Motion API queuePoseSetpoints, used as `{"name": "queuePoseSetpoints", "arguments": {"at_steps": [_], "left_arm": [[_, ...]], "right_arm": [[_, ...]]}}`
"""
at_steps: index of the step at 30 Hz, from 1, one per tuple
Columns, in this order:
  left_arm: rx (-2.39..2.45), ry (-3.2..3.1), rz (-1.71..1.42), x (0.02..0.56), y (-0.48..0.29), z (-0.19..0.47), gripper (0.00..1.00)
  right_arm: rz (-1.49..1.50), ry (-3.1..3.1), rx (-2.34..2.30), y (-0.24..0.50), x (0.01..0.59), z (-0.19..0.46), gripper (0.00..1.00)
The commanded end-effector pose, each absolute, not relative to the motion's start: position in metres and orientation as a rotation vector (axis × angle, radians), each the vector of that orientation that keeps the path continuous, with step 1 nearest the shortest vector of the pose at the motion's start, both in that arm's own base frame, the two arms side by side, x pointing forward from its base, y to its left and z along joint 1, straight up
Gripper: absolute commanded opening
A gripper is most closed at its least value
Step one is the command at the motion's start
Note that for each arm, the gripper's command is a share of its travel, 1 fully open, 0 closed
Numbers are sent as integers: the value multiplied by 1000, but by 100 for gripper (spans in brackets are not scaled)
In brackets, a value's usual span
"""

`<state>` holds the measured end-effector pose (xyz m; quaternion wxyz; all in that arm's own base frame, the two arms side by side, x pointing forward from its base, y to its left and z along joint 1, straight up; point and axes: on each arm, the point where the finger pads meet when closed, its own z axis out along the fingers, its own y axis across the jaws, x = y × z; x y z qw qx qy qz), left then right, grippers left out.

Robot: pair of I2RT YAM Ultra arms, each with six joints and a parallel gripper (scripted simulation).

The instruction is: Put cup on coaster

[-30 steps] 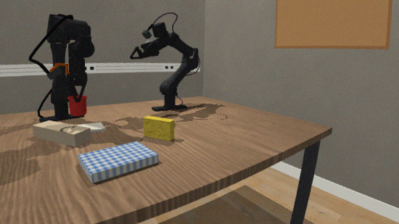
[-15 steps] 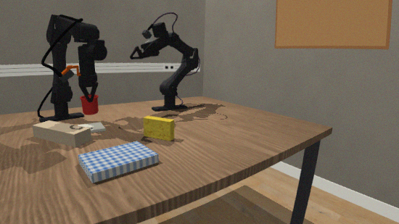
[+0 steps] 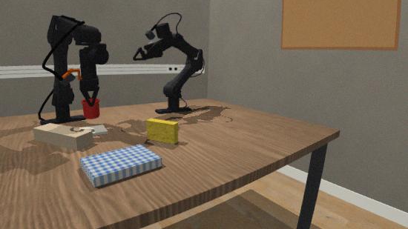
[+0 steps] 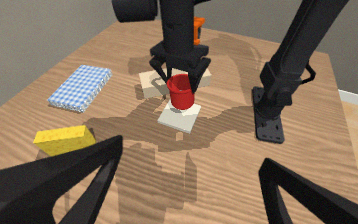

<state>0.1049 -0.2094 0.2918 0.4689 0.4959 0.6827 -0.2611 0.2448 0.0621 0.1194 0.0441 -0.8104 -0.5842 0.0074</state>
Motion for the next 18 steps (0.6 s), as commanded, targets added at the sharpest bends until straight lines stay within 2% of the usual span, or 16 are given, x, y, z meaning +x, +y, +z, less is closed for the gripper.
{"name": "queuePoseSetpoints", "arguments": {"at_steps": [1, 18], "left_arm": [[1218, 1677, -640, 102, -205, 290, 100], [1218, 1677, -640, 102, -205, 290, 100]], "right_arm": [[-46, -1796, -2484, 68, 248, 120, 0], [-43, -1790, -2496, 65, 250, 92, 0]]}}
